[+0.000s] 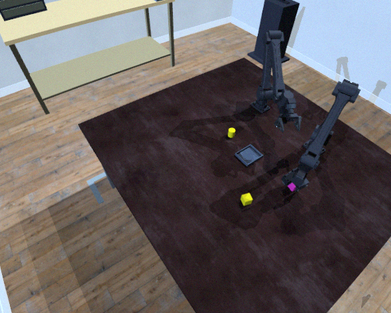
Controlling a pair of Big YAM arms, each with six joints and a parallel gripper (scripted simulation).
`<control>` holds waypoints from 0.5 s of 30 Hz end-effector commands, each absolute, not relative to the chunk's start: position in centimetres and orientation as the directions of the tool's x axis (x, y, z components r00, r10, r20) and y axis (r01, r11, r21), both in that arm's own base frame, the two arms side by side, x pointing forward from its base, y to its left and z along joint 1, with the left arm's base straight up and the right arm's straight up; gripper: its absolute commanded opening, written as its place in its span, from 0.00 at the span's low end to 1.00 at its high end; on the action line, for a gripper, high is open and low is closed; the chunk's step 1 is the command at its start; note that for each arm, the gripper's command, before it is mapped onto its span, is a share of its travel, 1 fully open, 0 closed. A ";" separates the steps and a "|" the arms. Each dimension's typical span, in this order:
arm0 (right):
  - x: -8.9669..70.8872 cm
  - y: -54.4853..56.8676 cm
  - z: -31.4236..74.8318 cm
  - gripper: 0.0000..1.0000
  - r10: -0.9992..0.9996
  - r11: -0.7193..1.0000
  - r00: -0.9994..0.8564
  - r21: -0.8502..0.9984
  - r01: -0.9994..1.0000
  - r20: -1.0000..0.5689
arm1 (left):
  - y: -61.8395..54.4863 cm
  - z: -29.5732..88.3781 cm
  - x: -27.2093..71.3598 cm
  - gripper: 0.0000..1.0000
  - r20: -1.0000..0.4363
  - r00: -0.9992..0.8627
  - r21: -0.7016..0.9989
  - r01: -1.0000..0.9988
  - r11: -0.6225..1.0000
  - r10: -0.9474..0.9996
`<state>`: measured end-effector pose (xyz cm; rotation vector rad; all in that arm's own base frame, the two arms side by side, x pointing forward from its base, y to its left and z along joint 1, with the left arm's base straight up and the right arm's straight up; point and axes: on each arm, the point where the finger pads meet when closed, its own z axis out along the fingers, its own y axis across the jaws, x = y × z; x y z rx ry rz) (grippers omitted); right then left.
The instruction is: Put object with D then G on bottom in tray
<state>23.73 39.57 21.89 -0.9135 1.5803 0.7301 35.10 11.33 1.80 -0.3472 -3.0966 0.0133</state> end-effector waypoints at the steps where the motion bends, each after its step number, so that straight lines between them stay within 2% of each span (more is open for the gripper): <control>1: 24.4 40.2 24.1 1.00 -0.118 0.520 -0.072 0.000 -0.854 -0.990 | 11.5 2.8 36.7 0.56 -0.023 -0.976 0.011 0.216 0.976 0.217; 9: 24.4 40.2 24.1 1.00 -0.118 0.519 -0.072 0.000 -0.855 -0.990 | 11.5 3.3 36.5 0.33 -0.035 -0.976 0.018 0.216 0.976 0.217; 12: 24.4 40.2 24.1 1.00 -0.118 0.519 -0.072 0.000 -0.855 -0.990 | 11.7 4.6 37.0 0.00 -0.039 -0.975 0.021 0.216 0.976 0.217; 14: 24.4 40.2 24.1 1.00 -0.118 0.519 -0.072 0.000 -0.855 -0.990 | 11.7 5.9 37.0 0.23 -0.040 -0.975 0.021 0.216 0.976 0.217; 15: 24.4 40.2 24.1 1.00 -0.118 0.519 -0.072 0.000 -0.855 -0.990 | 11.7 5.9 37.0 0.23 -0.040 -0.975 0.021 0.216 0.976 0.217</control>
